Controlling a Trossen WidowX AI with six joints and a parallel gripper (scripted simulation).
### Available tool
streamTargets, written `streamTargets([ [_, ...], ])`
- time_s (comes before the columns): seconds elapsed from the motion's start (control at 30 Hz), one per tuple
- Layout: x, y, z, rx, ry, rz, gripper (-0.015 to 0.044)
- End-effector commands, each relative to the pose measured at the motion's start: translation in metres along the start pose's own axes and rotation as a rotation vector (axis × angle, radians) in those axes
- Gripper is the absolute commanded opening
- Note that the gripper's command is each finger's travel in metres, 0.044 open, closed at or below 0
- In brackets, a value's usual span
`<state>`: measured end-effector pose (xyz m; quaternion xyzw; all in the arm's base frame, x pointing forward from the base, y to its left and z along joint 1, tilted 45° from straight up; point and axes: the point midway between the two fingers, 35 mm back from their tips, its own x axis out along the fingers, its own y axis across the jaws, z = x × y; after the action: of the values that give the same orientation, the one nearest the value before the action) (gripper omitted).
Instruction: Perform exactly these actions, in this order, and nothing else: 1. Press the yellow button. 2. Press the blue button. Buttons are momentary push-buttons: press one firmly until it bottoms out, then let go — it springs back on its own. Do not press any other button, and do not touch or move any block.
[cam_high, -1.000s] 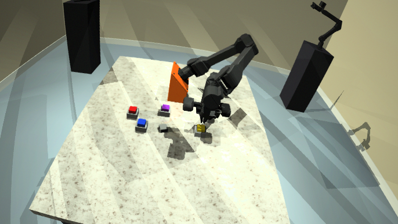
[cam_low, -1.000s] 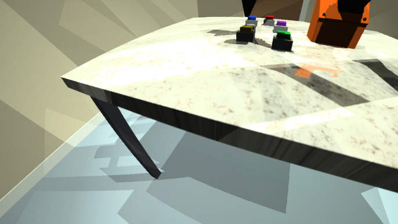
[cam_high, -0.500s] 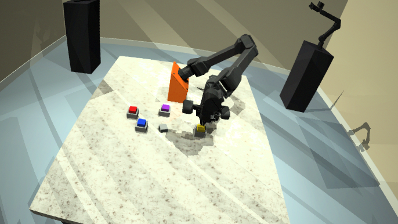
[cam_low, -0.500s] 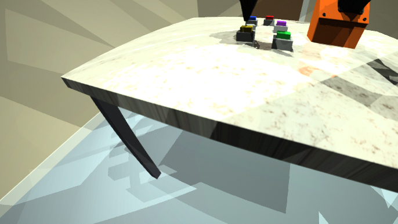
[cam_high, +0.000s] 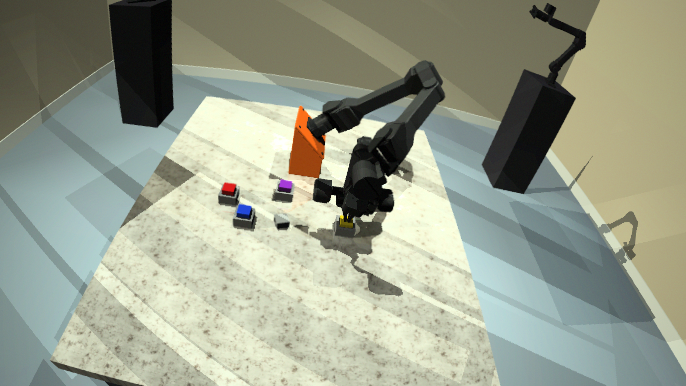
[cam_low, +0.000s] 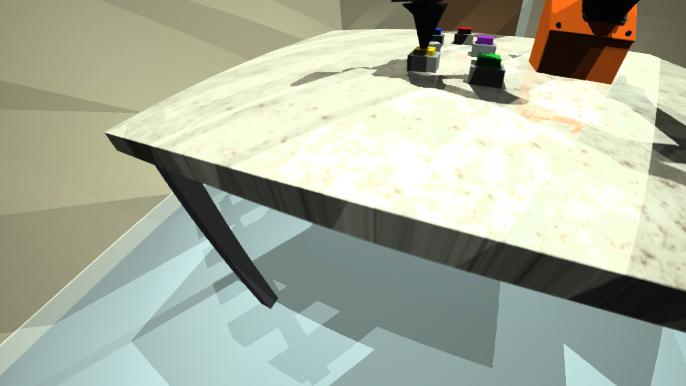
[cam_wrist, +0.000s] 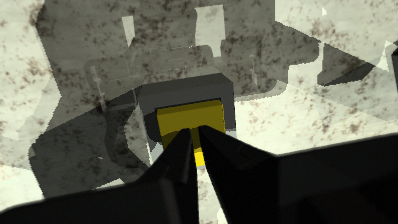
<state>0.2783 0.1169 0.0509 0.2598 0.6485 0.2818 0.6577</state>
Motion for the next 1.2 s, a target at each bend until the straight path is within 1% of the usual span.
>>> streamTargets([
  [0.0,0.003,0.001,-0.002,0.005,0.007,0.005,0.002],
  [0.5,0.003,0.001,-0.002,0.005,0.007,0.005,0.002],
  [0.57,-0.009,0.0,0.0,0.002,0.002,0.0,0.002],
  [0.63,-0.028,0.0,-0.001,0.005,0.006,0.003,0.002],
  [0.8,-0.033,0.0,-0.001,0.005,0.007,0.002,0.002],
  [0.83,-0.04,0.0,-0.001,0.005,0.007,0.001,0.002],
  [0.93,-0.081,-0.001,0.0,0.006,0.007,-0.001,0.002],
  [0.97,-0.089,-0.001,-0.001,0.006,0.007,0.0,0.002],
  [1.17,-0.092,-0.005,0.001,0.006,0.007,-0.003,0.002],
])
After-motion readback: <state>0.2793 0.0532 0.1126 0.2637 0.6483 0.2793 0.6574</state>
